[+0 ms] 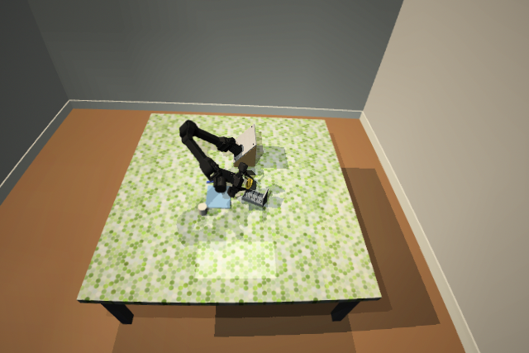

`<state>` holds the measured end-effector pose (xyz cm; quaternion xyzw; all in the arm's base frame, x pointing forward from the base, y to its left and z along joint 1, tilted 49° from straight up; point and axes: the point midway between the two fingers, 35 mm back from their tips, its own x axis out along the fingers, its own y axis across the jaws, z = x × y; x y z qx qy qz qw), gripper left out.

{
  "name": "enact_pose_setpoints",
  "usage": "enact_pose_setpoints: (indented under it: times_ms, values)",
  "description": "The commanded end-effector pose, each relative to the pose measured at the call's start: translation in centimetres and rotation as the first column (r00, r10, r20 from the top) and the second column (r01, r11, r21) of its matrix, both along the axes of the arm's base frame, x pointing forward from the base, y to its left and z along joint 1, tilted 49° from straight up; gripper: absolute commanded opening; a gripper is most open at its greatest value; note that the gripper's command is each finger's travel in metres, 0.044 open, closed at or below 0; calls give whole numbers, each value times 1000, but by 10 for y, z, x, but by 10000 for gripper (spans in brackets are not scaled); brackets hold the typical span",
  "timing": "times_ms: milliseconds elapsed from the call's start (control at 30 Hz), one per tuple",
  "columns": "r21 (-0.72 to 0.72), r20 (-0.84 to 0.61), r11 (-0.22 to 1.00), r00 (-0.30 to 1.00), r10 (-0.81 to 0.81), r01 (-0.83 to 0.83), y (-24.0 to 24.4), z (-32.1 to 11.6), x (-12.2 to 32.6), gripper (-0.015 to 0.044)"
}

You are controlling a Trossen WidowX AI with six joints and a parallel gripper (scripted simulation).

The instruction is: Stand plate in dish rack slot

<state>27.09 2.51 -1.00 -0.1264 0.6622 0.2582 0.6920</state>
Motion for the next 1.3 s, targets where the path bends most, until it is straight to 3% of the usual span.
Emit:
enact_pose_setpoints:
  times_ms: [0,500,1033,1267]
  values:
    - [62,79,994,993,85,-90,-4,-1,1,0]
    - [104,394,918,864,315,-382,-18,1,2,0]
    - [-109,680,783,529,508,-612,-34,11,-1,0]
    - [-123,688,777,511,515,-618,-34,12,-2,0]
